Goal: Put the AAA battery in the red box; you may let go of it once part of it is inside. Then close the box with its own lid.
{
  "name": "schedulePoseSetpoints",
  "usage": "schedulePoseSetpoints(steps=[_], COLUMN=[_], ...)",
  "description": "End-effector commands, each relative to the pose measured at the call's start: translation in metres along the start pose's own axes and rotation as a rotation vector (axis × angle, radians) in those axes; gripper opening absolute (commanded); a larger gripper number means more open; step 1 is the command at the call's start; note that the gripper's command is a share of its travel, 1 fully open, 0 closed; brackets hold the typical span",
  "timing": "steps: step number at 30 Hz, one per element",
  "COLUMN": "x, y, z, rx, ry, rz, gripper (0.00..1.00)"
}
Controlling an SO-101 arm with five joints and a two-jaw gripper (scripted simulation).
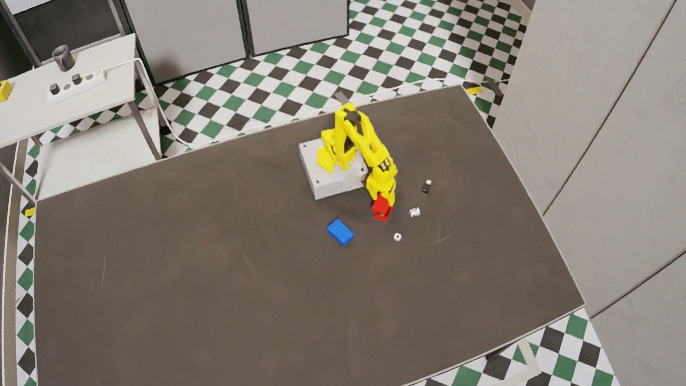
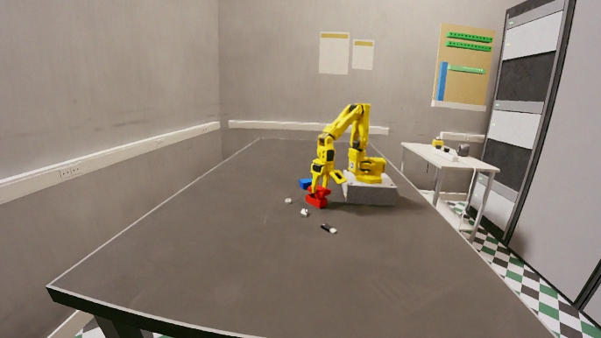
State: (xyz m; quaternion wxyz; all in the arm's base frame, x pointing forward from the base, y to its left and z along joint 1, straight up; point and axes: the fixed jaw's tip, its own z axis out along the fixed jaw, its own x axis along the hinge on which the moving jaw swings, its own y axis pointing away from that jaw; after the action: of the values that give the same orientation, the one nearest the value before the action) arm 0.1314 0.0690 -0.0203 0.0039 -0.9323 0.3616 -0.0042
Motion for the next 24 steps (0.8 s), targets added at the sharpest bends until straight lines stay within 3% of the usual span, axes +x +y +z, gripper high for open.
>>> schedulePoseSetpoints(steps=[1, 24], x=[-0.0004, 0.0006], y=[-0.0005, -0.0034], z=[-0.0009, -0.0009], rx=[0.013, 0.013], ry=[0.003, 0.003], rz=[-0.001, -0.001], gripper=[0.23, 0.23])
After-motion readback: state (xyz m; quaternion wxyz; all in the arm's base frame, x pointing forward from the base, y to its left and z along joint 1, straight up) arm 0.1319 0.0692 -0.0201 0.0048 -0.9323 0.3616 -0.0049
